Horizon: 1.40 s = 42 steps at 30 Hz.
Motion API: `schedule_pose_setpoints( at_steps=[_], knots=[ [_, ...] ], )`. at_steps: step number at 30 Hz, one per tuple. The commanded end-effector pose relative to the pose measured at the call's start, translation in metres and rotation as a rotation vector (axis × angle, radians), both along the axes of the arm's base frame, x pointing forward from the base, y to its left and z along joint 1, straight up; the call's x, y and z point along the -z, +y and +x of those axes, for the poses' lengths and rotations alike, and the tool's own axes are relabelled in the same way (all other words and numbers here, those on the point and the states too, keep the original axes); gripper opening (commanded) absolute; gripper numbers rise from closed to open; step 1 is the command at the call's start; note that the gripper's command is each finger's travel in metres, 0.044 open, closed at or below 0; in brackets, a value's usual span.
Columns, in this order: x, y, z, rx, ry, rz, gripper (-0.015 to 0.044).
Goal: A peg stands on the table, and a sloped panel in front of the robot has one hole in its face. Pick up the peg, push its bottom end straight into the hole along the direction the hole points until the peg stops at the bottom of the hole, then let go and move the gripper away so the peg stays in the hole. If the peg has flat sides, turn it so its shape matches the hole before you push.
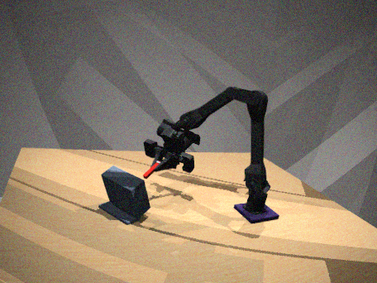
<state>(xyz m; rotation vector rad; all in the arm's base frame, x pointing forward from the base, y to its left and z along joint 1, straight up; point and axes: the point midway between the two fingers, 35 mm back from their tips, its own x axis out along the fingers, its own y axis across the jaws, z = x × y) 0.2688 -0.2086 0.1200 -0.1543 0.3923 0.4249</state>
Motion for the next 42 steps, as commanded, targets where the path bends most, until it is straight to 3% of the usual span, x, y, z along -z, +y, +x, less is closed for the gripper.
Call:
schedule_pose_setpoints(
  at_steps=[1,42],
  knots=[
    [0.002,0.002,0.003,0.006,-0.003,0.013,0.0000],
    [0.010,0.010,0.026,0.046,-0.029,0.053,0.0000]
  ],
)
